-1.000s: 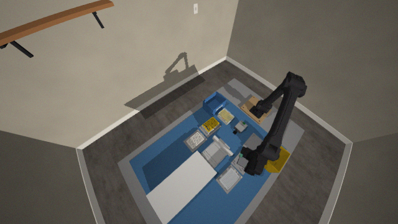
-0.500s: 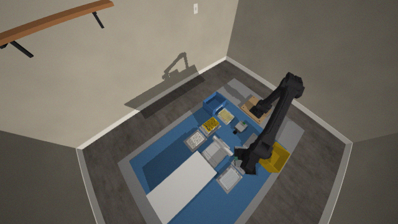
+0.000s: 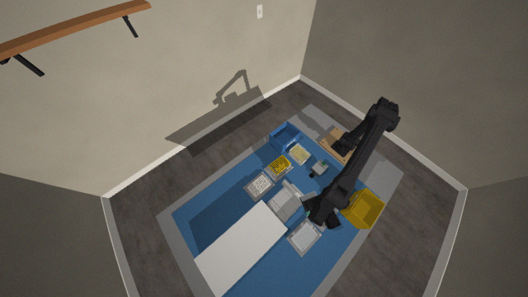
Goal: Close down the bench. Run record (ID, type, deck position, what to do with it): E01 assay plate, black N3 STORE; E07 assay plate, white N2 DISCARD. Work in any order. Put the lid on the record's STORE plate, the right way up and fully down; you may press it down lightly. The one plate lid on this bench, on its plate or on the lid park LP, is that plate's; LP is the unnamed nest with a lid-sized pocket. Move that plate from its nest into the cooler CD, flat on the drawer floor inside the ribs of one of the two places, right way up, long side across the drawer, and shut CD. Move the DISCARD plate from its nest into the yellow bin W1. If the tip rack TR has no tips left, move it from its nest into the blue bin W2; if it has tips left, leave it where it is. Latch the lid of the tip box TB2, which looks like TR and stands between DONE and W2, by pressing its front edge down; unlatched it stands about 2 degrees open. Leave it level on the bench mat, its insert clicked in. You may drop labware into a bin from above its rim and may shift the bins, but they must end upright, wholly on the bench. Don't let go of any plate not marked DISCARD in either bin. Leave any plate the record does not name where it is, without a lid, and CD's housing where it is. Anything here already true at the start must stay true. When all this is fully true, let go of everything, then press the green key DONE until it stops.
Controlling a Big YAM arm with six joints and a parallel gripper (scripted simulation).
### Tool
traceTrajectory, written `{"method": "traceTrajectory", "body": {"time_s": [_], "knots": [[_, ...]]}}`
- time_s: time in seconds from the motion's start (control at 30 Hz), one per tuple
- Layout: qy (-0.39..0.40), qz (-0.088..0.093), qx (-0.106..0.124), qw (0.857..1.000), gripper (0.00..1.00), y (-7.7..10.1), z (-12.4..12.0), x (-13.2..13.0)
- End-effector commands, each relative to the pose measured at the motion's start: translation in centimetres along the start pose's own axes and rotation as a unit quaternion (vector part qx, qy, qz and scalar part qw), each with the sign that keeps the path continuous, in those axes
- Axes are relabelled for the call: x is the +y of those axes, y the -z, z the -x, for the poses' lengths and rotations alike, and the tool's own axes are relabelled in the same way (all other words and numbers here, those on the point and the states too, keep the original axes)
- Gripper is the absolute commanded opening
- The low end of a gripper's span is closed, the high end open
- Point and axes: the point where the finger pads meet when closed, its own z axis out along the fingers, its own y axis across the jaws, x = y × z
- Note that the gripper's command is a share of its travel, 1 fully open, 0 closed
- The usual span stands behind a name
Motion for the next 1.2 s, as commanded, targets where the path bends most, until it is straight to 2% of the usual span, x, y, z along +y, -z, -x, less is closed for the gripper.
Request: {"method": "traceTrajectory", "body": {"time_s": [0.0,0.03,0.1,0.27,0.5,0.57,0.6,0.63,0.67,1.07,1.17], "knots": [[0.065,-0.021,-0.011,0.998,0.0,2.2,0.5,-1.9],[0.086,-0.003,-0.002,0.996,0.0,0.6,-0.2,-0.4],[0.115,-0.02,-0.009,0.993,0.0,2.0,0.0,-2.5],[0.191,-0.02,-0.007,0.981,0.0,2.0,-0.9,-3.6],[0.191,-0.021,-0.007,0.981,0.0,2.1,-2.1,-5.1],[0.191,-0.021,-0.007,0.981,0.0,2.1,-2.1,-5.1],[0.197,-0.016,-0.005,0.98,0.0,1.9,-2.3,-3.8],[0.195,-0.023,-0.007,0.981,0.0,2.3,-2.1,-5.2],[0.191,-0.021,-0.006,0.981,0.0,2.0,-2.6,-5.7],[0.191,-0.021,-0.005,0.981,0.0,2.0,-4.6,-8.3],[0.198,-0.024,-0.005,0.98,0.0,2.3,-4.1,-8.2]]}}
